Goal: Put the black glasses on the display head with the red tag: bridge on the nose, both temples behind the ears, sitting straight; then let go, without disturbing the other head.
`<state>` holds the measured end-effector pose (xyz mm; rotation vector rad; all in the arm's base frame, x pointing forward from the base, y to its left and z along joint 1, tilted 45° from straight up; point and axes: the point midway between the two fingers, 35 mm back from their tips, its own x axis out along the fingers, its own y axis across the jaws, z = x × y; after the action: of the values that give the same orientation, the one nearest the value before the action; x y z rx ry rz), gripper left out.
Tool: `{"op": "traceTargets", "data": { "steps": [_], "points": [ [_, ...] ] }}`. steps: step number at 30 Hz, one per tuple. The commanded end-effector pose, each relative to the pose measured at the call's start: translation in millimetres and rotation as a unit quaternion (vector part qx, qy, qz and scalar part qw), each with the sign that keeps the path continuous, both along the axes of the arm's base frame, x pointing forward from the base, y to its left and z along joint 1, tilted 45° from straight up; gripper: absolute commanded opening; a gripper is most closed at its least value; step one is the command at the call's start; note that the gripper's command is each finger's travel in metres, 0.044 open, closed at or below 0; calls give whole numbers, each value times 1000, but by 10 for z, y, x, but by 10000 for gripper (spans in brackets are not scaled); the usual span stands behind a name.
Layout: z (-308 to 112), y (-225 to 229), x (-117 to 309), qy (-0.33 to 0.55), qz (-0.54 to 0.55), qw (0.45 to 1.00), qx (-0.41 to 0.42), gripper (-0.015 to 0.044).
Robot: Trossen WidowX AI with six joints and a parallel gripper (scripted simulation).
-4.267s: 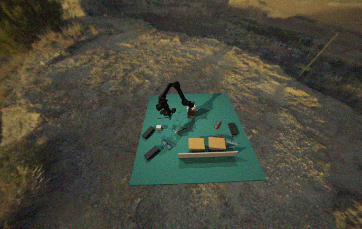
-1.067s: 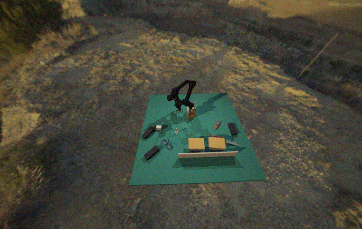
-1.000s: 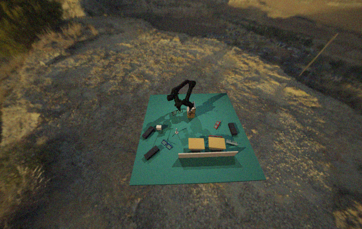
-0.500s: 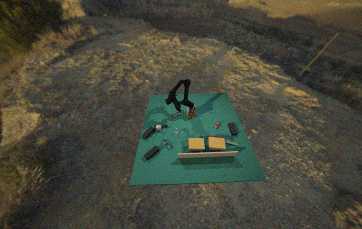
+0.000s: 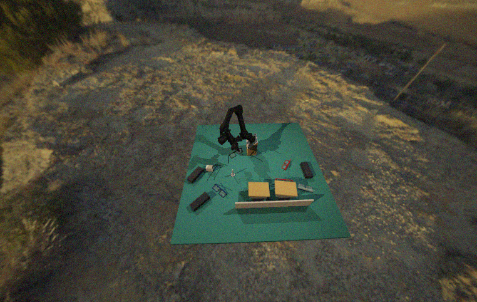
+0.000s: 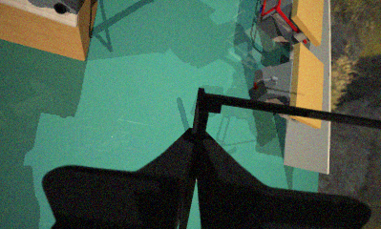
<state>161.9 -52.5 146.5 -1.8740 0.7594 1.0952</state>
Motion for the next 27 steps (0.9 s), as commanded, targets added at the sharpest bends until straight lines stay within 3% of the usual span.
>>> {"op": "traceTargets", "data": {
  "steps": [1, 27],
  "points": [
    [-48, 5, 71, 22, -15, 1000, 7, 0],
    [-514, 257, 555, 146, -127, 981, -17, 0]
  ]
}}
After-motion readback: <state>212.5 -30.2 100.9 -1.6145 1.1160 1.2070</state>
